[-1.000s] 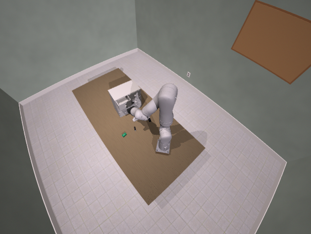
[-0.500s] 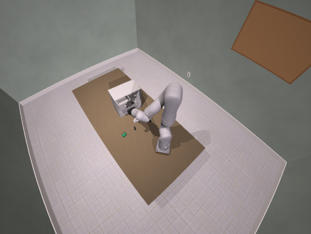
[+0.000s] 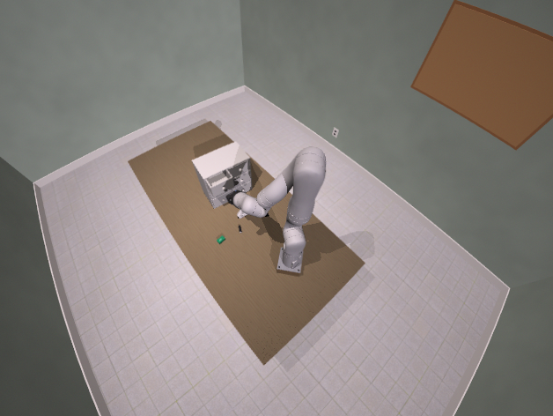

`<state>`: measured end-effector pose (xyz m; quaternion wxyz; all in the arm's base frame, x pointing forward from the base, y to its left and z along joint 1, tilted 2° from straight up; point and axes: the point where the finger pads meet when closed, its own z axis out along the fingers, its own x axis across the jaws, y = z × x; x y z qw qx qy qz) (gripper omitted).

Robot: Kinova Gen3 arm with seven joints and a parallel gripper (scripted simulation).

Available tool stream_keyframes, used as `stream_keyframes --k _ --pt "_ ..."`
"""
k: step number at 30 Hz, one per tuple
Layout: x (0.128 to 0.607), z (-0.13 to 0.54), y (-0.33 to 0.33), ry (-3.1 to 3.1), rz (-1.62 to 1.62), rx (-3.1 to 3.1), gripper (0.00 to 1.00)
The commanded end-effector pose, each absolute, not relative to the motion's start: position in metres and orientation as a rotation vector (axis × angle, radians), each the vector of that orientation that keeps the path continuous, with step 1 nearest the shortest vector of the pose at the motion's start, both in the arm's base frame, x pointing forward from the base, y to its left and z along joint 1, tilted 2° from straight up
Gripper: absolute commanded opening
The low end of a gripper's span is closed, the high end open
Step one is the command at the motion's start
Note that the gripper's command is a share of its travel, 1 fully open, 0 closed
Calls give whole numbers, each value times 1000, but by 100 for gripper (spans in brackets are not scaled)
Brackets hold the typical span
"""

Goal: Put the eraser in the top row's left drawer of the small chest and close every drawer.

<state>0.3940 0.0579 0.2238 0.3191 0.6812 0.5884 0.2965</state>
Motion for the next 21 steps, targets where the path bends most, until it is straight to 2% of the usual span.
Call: stream_keyframes --k 1,21 --pt "394 224 58 1546 781 1791 67" --pt "394 225 57 1550 774 1797 67"
